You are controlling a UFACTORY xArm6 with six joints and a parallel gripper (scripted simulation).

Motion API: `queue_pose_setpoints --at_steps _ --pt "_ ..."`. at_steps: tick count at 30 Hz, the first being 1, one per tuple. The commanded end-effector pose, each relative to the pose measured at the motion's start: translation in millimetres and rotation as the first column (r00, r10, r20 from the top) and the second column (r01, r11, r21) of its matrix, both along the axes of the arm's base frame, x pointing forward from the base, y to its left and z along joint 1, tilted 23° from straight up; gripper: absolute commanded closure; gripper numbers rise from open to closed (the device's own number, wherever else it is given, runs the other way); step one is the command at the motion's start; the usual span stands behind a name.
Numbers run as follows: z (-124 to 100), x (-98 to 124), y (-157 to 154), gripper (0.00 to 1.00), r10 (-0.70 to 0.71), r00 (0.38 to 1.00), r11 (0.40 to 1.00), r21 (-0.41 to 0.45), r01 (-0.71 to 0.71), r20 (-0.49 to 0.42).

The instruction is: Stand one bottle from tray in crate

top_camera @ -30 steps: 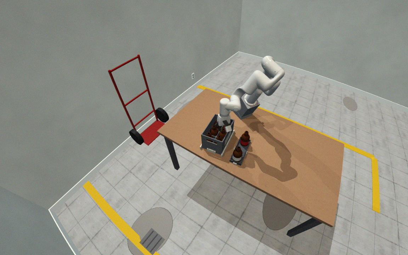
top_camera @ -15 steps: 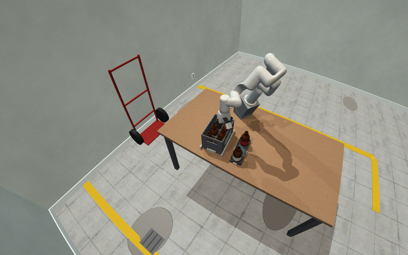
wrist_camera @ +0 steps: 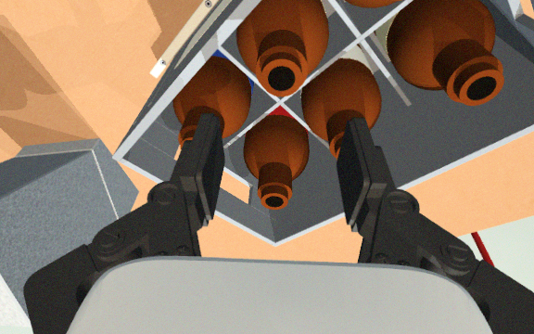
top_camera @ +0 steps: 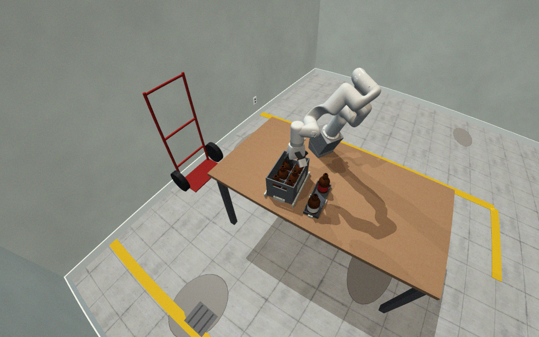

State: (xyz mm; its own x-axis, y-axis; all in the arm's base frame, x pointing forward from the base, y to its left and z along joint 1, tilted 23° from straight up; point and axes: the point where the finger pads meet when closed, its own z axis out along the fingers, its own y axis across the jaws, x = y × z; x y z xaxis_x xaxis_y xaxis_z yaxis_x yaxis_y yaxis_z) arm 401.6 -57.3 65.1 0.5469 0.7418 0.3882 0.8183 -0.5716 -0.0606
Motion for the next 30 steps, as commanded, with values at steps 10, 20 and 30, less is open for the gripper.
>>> queue_pose_setpoints --at_steps 10,20,30 --pt "5.9 0.0 -2.3 1.0 -0.001 1.0 1.0 -0.001 0.001 0.003" --pt "5.9 0.0 -2.3 1.0 -0.001 1.0 1.0 -0.001 0.001 0.003" --pt "5.9 0.0 -2.3 1.0 -0.001 1.0 1.0 -0.001 0.001 0.003"
